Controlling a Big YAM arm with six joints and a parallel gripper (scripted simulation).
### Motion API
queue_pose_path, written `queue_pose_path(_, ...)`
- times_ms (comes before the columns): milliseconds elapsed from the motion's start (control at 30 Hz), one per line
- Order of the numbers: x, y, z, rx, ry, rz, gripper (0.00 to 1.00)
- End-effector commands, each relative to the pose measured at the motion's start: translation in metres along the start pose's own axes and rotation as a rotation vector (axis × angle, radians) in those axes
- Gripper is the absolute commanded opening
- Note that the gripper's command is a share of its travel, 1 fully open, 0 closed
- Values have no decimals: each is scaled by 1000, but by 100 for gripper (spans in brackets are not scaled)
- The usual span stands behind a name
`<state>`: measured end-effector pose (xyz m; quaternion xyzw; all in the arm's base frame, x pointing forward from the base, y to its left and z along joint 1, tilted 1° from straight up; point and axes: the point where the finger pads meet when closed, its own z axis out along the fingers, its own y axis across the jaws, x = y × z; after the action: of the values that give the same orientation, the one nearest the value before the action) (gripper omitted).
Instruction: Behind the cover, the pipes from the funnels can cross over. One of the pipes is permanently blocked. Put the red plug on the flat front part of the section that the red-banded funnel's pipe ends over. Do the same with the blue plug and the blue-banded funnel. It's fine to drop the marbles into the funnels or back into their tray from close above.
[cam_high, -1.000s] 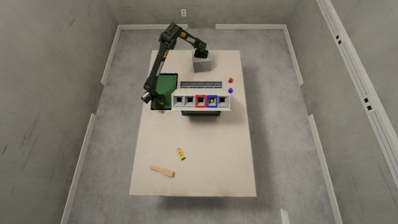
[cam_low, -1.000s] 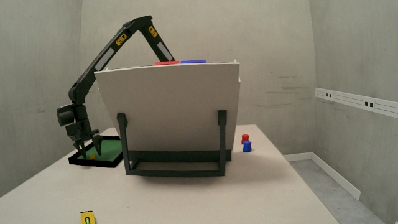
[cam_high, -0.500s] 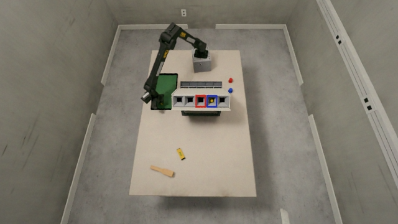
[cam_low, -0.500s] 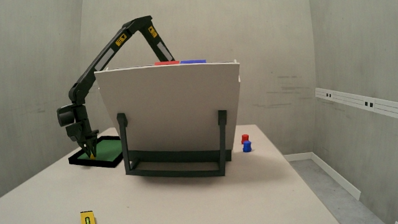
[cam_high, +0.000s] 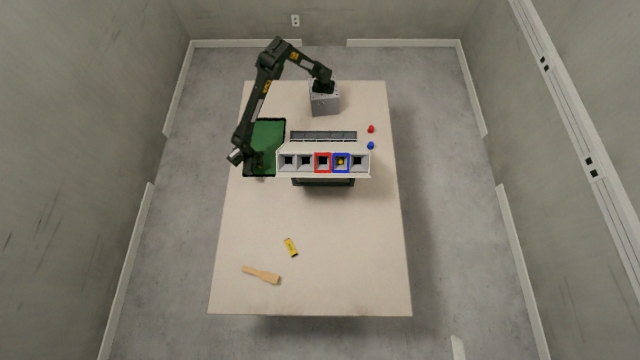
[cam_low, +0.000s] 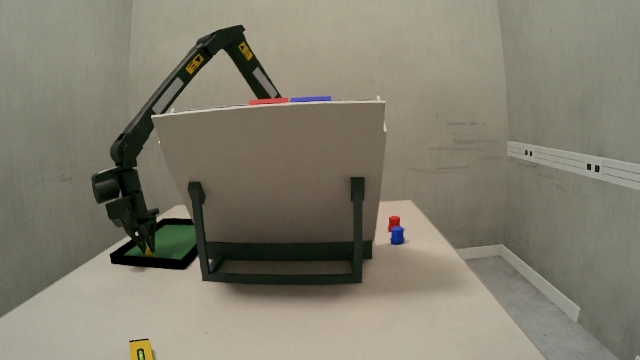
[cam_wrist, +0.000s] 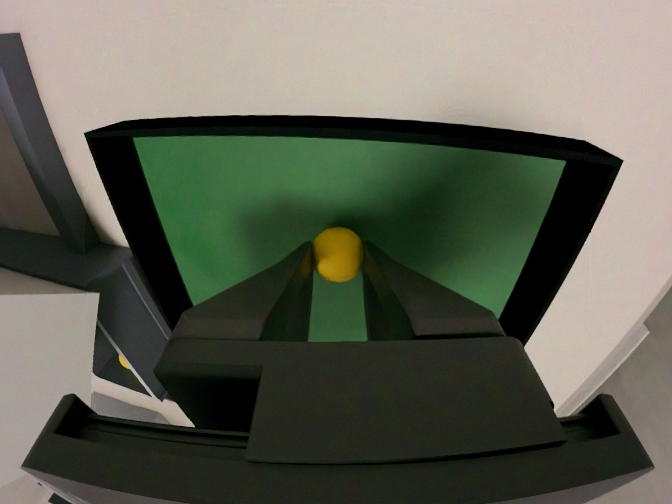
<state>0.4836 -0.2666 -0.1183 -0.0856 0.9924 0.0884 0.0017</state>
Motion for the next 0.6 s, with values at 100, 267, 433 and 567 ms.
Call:
queue_pose_path(100, -5, -3, -6, 11, -13, -3, 0)
queue_pose_path(267, -5, -3, -6, 11, -13, -3, 0)
queue_pose_path(433, -5, 6, -50, 7, -8, -2, 0)
queue_pose_path(567, -5, 14, -85, 4, -4, -1, 0)
